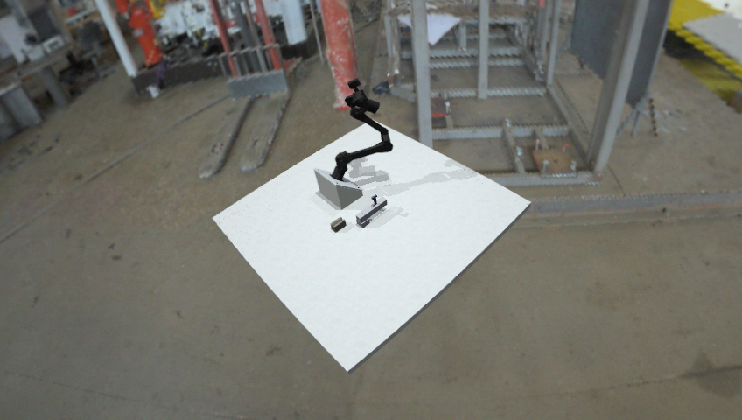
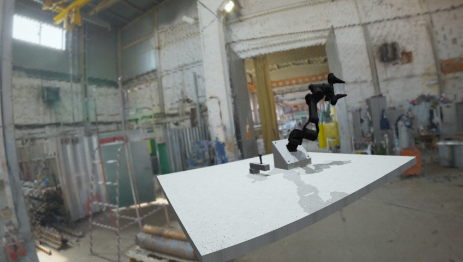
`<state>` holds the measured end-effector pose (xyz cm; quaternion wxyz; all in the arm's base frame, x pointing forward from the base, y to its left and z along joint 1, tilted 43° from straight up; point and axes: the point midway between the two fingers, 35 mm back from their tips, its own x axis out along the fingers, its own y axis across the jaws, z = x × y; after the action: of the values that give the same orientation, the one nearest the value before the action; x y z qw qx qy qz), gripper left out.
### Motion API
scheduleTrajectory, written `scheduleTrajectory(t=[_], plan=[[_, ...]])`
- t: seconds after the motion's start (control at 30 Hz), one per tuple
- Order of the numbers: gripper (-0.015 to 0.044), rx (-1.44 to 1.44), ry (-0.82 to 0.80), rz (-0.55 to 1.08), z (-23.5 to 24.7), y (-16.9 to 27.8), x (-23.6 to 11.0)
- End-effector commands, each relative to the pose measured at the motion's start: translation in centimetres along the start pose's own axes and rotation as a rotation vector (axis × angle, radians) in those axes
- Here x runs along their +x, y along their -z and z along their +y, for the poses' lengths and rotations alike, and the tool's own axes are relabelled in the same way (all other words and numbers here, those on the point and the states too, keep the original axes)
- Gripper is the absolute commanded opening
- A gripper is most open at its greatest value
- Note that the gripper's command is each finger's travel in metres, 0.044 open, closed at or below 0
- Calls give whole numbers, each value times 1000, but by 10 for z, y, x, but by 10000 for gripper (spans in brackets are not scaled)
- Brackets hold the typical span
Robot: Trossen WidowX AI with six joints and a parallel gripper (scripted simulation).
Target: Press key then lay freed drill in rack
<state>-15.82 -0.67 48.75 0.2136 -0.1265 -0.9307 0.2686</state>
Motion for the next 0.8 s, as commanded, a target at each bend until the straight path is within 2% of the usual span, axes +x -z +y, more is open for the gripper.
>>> scheduleTrajectory(t=[0.0, 0.27, 0.47, 0.77], plan=[[374, 0, 0, 0, 0, 0, 0], [164, -12, 8, -1, -2, -1, 0], [6, -377, 272, 8, -70, -27, -17], [0, -875, 755, 163, -166, -74, -91]])
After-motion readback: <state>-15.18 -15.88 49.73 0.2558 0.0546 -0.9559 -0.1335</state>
